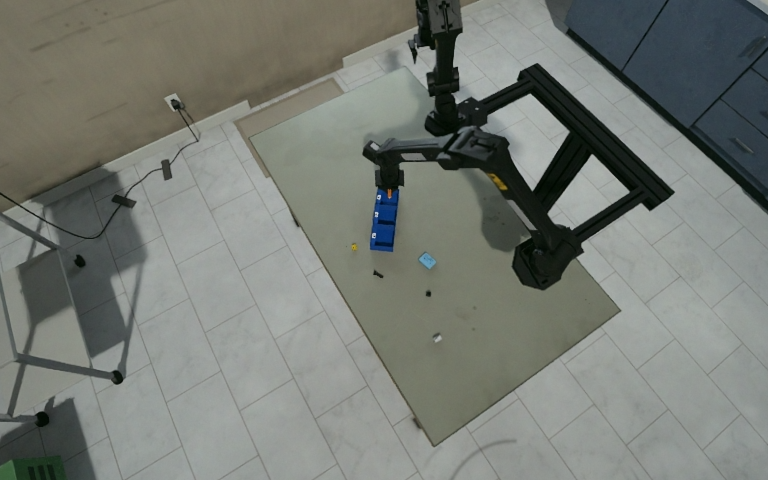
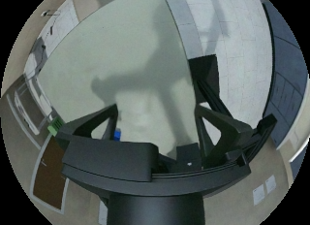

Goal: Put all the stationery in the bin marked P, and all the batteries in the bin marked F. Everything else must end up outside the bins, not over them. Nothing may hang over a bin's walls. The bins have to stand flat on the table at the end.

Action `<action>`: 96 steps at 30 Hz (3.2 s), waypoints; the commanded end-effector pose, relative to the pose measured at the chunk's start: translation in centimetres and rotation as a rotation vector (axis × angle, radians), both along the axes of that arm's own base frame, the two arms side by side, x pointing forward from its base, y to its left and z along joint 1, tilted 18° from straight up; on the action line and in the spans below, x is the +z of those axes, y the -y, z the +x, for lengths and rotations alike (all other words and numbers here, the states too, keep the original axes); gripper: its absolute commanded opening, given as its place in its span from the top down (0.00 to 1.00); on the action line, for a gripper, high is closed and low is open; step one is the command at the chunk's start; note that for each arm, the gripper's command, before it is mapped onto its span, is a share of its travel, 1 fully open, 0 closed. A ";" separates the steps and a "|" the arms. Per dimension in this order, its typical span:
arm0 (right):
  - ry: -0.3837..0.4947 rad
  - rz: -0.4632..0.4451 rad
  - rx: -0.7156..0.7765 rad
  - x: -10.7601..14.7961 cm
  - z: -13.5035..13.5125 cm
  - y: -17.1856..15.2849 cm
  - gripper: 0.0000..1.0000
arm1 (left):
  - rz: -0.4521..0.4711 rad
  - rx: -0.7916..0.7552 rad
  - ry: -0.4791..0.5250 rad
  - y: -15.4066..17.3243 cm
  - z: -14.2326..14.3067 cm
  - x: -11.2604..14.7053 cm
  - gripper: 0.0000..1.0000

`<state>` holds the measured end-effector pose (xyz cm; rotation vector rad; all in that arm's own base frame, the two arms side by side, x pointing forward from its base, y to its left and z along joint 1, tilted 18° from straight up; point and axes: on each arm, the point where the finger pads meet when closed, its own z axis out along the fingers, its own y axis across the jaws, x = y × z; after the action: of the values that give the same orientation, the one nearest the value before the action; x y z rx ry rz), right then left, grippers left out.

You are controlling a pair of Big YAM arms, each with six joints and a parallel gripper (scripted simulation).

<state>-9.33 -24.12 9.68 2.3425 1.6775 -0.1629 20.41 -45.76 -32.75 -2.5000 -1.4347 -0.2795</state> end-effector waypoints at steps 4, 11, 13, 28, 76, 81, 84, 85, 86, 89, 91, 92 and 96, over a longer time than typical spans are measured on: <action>-0.012 -0.031 -0.021 2.1 -1.2 1.6 0.00 | -0.028 -0.124 -0.031 1.7 0.1 -0.1 0.91; -0.012 -0.031 -0.021 2.1 -1.2 1.6 0.00 | -0.028 -0.109 -0.025 1.6 0.3 0.5 0.91; -0.012 -0.031 -0.021 2.1 -1.2 1.6 0.00 | -0.028 -0.109 -0.025 1.6 0.3 0.5 0.91; -0.012 -0.031 -0.021 2.1 -1.2 1.6 0.00 | -0.037 -0.104 -0.024 1.1 1.1 -2.2 0.91; -0.012 -0.031 -0.021 2.1 -1.2 1.6 0.00 | -0.013 -0.106 -0.031 -1.4 0.8 -4.8 0.72; -0.012 -0.031 -0.021 2.1 -1.2 1.6 0.00 | -0.011 -0.105 -0.032 -1.5 0.8 -4.7 0.72; -0.012 -0.031 -0.021 2.1 -1.2 1.6 0.00 | -0.014 -0.105 -0.031 -1.4 0.8 -4.6 0.72; -0.012 -0.031 -0.021 2.1 -1.2 1.6 0.00 | -0.015 -0.105 -0.030 -1.4 0.9 -4.6 0.72; -0.012 -0.031 -0.021 2.1 -1.2 1.6 0.00 | -0.016 -0.105 -0.030 -1.3 0.9 -4.6 0.72; -0.012 -0.031 -0.021 2.1 -1.2 1.6 0.00 | -0.019 -0.106 -0.028 -1.2 0.9 -4.5 0.72; -0.012 -0.031 -0.021 2.1 -1.2 1.6 0.00 | -0.019 -0.106 -0.029 -1.2 0.9 -4.5 0.72; -0.012 -0.031 -0.021 2.1 -1.2 1.6 0.00 | -0.019 -0.106 -0.028 -1.2 0.9 -4.4 0.72; -0.012 -0.031 -0.021 2.1 -1.2 1.6 0.00 | -0.019 -0.107 -0.028 -0.5 0.9 -3.0 0.72</action>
<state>-9.33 -24.12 9.68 2.3425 1.6775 -0.1629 20.63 -44.35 -37.32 -2.5768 -1.2913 -0.2481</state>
